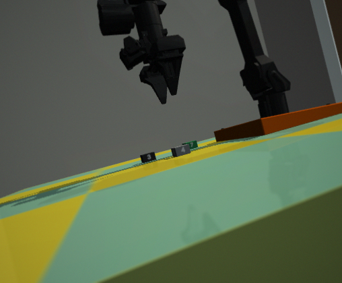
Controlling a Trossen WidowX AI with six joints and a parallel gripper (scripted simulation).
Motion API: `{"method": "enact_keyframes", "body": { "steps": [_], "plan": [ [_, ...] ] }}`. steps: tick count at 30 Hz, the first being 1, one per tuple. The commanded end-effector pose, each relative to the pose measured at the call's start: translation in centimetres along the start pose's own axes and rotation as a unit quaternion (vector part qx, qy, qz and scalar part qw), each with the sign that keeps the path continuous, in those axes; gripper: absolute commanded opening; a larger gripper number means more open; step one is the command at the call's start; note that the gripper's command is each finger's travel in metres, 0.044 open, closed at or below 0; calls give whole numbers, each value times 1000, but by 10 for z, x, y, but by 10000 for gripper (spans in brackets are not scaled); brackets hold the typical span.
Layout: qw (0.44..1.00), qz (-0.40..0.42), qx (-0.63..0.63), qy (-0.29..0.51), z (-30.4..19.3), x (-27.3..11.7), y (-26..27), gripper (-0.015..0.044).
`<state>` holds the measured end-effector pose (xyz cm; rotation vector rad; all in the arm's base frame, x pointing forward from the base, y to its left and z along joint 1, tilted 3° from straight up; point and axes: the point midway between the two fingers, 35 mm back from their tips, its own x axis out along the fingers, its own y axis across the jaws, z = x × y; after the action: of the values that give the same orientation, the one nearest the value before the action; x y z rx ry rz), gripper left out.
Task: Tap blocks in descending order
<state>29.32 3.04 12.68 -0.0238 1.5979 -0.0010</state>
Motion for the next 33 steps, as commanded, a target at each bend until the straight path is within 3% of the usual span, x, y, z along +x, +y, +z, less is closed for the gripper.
{"method": "enact_keyframes", "body": {
  "steps": [1, 18, 25, 33],
  "plan": [
    [1000, 2, 7, -1, 4, -1, 7, 400],
    [1000, 2, 7, -1, 5, -1, 4, 400],
    [1000, -2, 7, -3, 58, -2, -82, 400],
    [1000, -2, 7, -3, 59, -2, -85, 400]
  ]
}}
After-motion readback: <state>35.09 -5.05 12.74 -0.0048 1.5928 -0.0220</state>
